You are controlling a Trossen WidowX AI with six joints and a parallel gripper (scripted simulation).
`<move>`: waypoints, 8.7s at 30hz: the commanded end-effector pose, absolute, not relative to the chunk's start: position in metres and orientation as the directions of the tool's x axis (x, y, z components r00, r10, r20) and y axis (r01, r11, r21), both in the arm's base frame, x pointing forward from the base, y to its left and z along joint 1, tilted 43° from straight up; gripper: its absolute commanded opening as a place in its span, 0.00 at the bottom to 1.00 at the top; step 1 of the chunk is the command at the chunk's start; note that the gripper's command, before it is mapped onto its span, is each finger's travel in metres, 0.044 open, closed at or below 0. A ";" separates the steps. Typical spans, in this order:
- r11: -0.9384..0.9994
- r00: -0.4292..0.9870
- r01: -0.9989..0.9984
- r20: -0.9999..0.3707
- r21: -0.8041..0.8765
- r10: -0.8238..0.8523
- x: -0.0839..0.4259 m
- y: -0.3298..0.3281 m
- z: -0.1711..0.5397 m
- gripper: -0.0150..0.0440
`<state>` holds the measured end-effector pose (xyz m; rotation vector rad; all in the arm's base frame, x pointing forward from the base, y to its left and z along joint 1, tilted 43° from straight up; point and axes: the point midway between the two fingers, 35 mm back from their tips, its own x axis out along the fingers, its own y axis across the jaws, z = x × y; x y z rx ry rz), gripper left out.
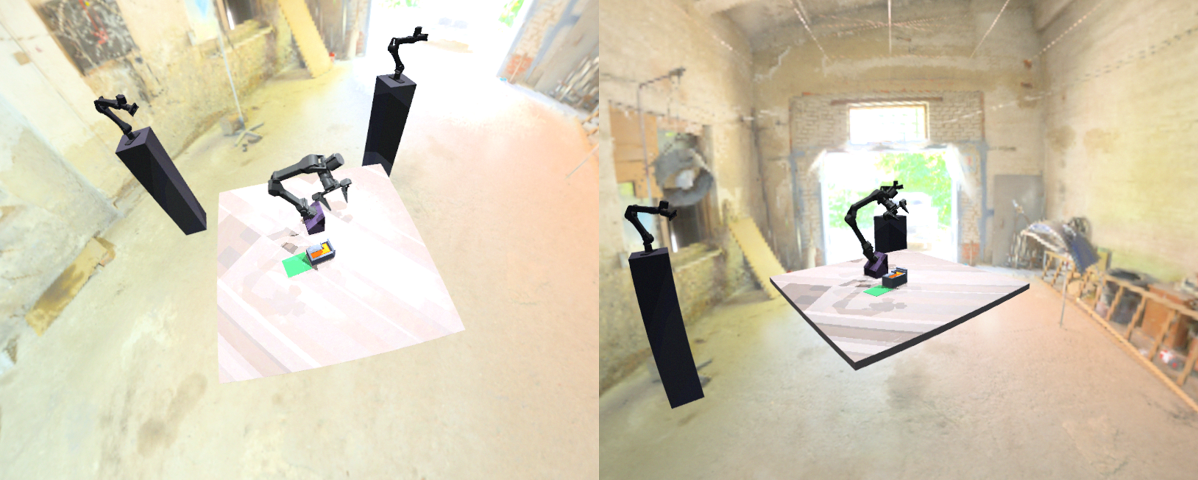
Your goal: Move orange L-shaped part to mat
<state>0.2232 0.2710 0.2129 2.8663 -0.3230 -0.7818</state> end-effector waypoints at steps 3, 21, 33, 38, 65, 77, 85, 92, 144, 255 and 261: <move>-0.962 0.823 -0.234 -0.499 0.138 -0.272 0.228 0.265 0.204 0.80; -0.028 0.442 -0.850 -0.683 -0.527 -0.582 0.264 0.165 0.095 0.56; 0.528 0.207 -0.561 -0.726 -0.638 -0.656 0.258 0.116 0.054 0.56; 0.674 0.100 -0.332 -0.735 -0.660 -0.671 0.251 0.096 0.039 0.56; 0.735 0.008 -0.112 -0.740 -0.669 -0.673 0.245 0.065 0.009 0.56; 0.732 0.008 -0.111 -0.737 -0.672 -0.676 0.244 0.029 -0.028 0.56; 0.732 0.009 -0.111 -0.737 -0.672 -0.676 0.244 0.024 -0.033 0.56; 0.732 0.009 -0.111 -0.737 -0.672 -0.676 0.244 0.016 -0.042 0.56; 0.734 0.008 -0.112 -0.739 -0.670 -0.674 0.243 0.079 0.027 0.56; 0.087 0.008 0.994 -0.734 -0.069 -0.679 0.263 -0.030 0.020 0.73; 0.084 0.007 0.994 -0.737 -0.067 -0.676 0.264 -0.027 0.022 0.46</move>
